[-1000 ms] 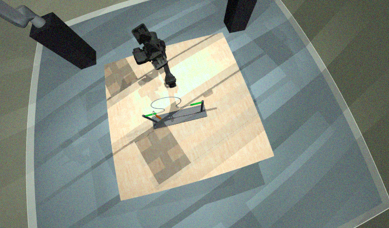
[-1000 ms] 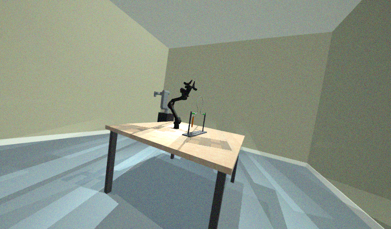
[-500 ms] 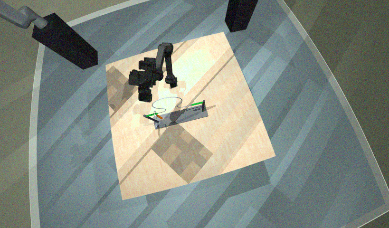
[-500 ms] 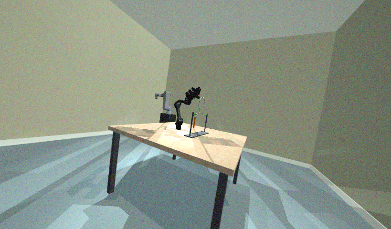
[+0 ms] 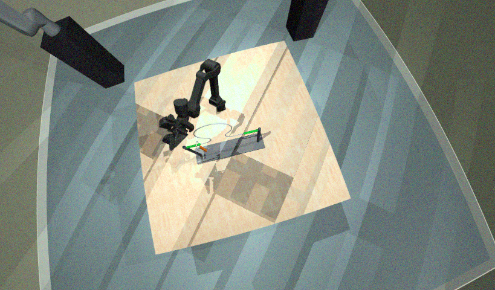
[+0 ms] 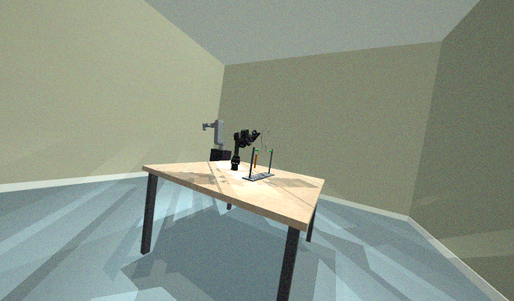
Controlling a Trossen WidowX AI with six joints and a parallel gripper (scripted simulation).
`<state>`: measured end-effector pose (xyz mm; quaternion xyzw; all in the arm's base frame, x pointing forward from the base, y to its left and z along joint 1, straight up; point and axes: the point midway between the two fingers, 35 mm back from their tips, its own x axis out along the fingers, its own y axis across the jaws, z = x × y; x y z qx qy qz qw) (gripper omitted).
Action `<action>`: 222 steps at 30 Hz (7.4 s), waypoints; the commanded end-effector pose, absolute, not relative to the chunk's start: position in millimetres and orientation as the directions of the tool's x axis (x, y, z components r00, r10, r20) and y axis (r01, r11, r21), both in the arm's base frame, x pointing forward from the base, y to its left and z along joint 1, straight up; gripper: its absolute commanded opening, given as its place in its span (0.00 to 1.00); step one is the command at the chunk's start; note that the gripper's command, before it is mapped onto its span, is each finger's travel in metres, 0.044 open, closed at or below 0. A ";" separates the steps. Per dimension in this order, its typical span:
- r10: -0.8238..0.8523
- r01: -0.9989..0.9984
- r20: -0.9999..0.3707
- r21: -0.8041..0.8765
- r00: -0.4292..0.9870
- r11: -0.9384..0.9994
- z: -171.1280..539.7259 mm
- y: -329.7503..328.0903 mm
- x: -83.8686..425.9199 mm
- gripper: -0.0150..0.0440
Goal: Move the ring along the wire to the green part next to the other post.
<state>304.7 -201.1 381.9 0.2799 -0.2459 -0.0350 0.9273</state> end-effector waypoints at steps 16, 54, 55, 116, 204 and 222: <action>-0.185 0.184 0.022 0.052 0.982 0.982 152.1 -226.3 246.6 0.53; -0.041 0.040 -0.078 -0.013 0.996 0.999 119.3 -147.9 237.8 0.53; -0.041 0.040 -0.078 -0.013 0.996 0.999 119.4 -148.0 238.5 0.53; -0.041 0.040 -0.071 -0.013 0.997 0.999 115.1 -150.3 312.0 0.53; -0.038 0.039 -0.076 0.015 0.996 0.999 128.9 -113.4 313.7 0.00; -0.022 0.035 -0.075 0.186 0.997 0.982 131.5 -74.2 315.6 0.00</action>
